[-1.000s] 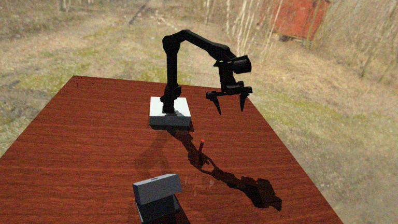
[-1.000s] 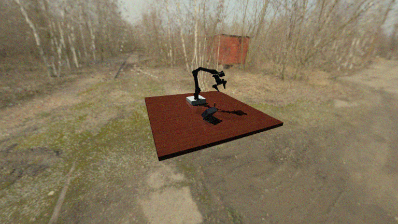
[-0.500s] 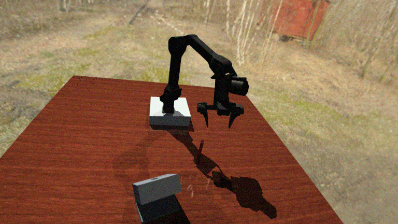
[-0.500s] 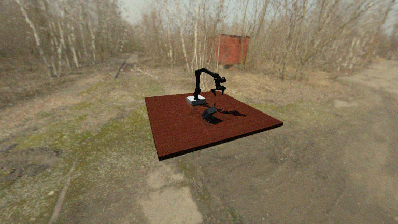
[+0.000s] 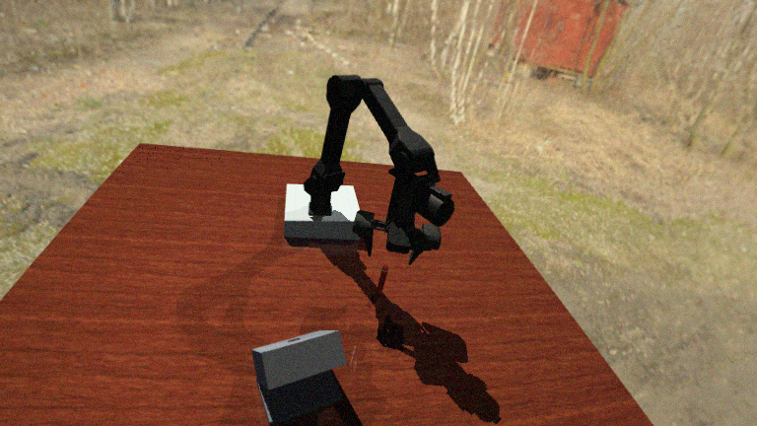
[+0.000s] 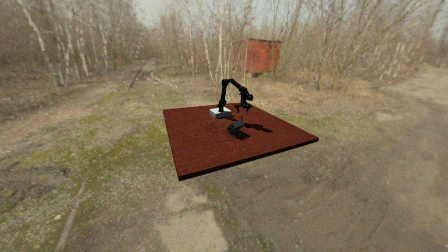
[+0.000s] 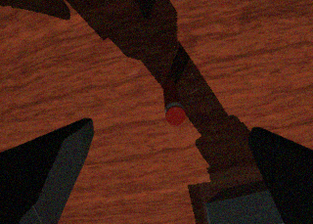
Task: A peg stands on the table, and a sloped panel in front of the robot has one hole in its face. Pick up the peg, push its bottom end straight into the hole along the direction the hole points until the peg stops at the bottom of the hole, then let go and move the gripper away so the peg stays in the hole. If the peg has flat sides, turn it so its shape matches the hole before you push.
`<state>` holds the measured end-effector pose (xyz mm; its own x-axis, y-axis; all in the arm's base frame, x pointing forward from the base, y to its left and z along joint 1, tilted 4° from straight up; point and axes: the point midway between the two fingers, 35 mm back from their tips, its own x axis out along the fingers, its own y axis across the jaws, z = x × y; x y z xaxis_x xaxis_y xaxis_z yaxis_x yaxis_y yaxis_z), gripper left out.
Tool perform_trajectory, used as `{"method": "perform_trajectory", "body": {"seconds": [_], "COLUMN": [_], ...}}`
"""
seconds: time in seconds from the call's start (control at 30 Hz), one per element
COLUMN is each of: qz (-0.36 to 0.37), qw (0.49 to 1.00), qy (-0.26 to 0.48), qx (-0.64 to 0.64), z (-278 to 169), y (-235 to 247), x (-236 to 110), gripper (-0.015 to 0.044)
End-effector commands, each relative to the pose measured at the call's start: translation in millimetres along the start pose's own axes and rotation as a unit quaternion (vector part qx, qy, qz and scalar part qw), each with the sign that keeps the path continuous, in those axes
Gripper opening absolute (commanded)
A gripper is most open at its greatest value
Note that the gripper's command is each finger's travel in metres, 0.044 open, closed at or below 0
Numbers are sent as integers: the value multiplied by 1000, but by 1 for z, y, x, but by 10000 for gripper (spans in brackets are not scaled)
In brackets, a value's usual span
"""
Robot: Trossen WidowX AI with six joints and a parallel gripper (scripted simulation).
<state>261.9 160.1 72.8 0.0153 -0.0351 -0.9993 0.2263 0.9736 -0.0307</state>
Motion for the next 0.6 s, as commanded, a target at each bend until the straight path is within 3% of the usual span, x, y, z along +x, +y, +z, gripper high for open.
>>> {"method": "perform_trajectory", "body": {"seconds": [0.0, 0.57], "qz": [-6, -6], "qw": [1000, 1000], "qy": [16, 16], "qx": [1, 1], "z": [-1, -1], "y": [-4, -3], "x": [6, 30], "gripper": [440, 440]}}
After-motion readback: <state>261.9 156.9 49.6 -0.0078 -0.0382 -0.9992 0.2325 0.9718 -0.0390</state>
